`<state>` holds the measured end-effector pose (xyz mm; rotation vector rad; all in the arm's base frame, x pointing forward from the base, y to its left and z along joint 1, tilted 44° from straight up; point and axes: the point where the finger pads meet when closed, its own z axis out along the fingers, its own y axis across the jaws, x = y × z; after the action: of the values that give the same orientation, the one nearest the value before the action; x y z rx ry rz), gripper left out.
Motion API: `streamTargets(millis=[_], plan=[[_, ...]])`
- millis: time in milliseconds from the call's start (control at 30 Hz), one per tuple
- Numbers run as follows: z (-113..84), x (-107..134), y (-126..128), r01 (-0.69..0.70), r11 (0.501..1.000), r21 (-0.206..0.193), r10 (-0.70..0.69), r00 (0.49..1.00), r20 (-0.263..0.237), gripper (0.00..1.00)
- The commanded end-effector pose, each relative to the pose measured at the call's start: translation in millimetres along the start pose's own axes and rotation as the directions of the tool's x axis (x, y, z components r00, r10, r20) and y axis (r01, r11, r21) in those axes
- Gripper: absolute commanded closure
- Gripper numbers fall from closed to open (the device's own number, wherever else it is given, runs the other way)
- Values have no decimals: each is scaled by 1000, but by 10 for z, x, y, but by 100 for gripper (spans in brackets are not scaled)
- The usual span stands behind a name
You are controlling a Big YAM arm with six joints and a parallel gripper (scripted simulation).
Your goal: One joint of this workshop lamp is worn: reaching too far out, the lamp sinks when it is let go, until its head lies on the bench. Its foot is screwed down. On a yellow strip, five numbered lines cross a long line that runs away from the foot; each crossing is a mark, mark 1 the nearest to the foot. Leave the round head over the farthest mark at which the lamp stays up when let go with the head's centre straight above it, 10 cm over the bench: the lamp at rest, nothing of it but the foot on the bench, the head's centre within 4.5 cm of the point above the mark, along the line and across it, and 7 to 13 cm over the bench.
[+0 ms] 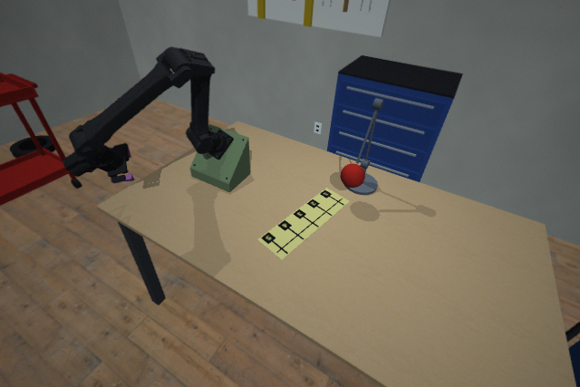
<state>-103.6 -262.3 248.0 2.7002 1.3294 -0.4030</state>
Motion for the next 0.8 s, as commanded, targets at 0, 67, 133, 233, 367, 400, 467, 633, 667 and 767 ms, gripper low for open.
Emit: streamTargets(millis=[0,67,133,233,367,400,467,633,667,767], plan=[[-155,268,77,-106,994,4,106,994,16,0],[-166,415,105,-145,989,11,144,989,14,0],[-176,563,134,-183,983,19,183,983,11,0],[-192,785,177,-239,970,31,239,971,8,0],[-201,913,229,-261,965,34,261,965,5,0],[-206,977,255,-271,962,36,271,962,3,0],[-215,1105,307,-293,955,40,293,956,0,0],[-238,1426,436,-345,937,51,345,938,-7,0],[-242,1490,462,-355,933,53,356,935,-8,0],[-256,1682,540,-386,921,59,387,922,-12,0]])
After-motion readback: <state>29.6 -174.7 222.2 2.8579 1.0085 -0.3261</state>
